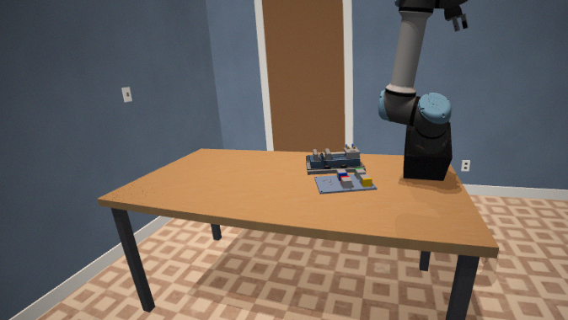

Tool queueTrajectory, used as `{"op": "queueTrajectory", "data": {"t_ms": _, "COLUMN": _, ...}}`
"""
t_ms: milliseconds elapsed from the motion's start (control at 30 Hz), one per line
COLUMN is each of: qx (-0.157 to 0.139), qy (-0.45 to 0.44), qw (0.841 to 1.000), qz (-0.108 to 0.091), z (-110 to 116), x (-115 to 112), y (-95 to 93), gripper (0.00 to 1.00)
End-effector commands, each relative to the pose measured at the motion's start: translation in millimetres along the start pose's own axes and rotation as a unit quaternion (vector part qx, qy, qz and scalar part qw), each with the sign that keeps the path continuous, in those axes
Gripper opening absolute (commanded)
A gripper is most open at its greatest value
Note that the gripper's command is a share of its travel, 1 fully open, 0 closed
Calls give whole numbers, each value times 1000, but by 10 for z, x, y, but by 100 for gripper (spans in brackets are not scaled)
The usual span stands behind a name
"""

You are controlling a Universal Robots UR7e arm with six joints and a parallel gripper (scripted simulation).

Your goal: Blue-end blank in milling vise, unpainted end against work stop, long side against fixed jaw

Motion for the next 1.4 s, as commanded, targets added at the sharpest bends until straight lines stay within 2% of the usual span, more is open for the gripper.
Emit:
{"op": "queueTrajectory", "data": {"t_ms": 0, "qx": 0, "qy": 0, "qw": 1000, "qz": 0, "z": 253, "x": 123, "y": 159, "gripper": 100}}
{"op": "queueTrajectory", "data": {"t_ms": 367, "qx": 0, "qy": 0, "qw": 1000, "qz": 0, "z": 253, "x": 123, "y": 159, "gripper": 100}}
{"op": "queueTrajectory", "data": {"t_ms": 533, "qx": 32, "qy": 76, "qw": 995, "qz": -62, "z": 539, "x": 379, "y": 283, "gripper": 100}}
{"op": "queueTrajectory", "data": {"t_ms": 933, "qx": 32, "qy": 76, "qw": 995, "qz": -62, "z": 539, "x": 379, "y": 283, "gripper": 100}}
{"op": "queueTrajectory", "data": {"t_ms": 1100, "qx": 31, "qy": 76, "qw": 995, "qz": -62, "z": 967, "x": 751, "y": 476, "gripper": 100}}
{"op": "queueTrajectory", "data": {"t_ms": 1367, "qx": 31, "qy": 76, "qw": 995, "qz": -62, "z": 967, "x": 751, "y": 476, "gripper": 100}}
Point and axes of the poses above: the point where the finger pads meet when closed, its own y axis back along the fingers, its own x axis across the jaws, z = x × y, the point moved 1 cm from there along y, back along the fingers, and after that the axes turned 4 degrees about y, right-handed, at the moved point
